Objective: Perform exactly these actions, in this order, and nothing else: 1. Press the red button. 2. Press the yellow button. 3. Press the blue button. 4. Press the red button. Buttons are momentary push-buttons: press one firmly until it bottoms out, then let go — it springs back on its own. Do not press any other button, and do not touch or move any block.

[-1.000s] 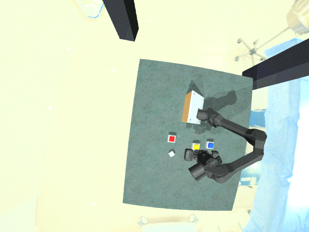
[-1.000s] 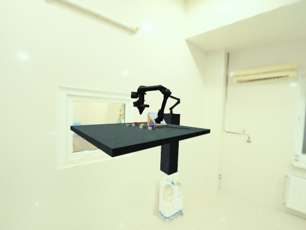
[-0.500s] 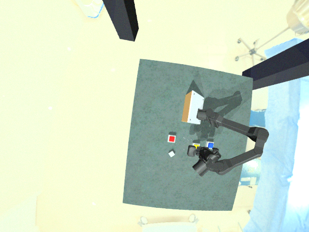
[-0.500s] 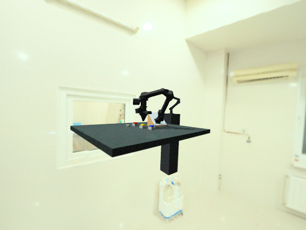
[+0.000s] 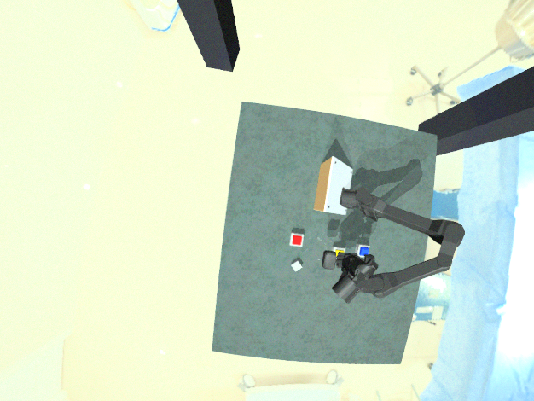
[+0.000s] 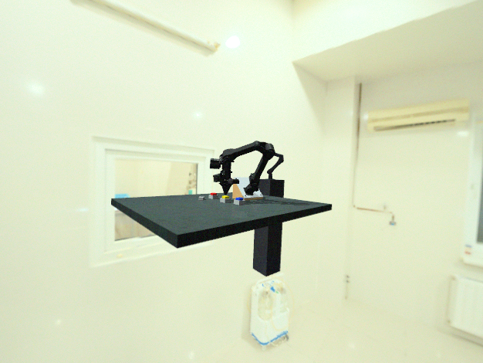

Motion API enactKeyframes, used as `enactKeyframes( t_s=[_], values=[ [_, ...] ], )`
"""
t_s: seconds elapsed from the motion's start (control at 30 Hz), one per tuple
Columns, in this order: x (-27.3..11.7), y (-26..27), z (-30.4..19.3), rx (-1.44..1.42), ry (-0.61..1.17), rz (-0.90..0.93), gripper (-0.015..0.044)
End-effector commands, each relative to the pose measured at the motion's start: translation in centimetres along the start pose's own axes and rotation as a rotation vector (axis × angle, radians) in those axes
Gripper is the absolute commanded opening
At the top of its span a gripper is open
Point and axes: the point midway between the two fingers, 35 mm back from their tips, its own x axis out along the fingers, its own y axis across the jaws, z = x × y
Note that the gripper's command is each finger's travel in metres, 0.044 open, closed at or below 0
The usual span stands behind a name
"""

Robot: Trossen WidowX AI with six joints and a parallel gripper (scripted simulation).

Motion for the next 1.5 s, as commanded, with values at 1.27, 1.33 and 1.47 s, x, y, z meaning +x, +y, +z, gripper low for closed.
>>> enactKeyframes(
  t_s=[1.27,1.33,1.47],
  values=[
    [-4.7,-0.1,0.0,0.007,0.002,-0.001,0.0020],
    [-7.0,-0.1,-0.1,0.007,0.003,0.002,0.0020],
    [-7.8,0.0,-0.1,0.006,0.003,0.004,0.0020]
  ],
)
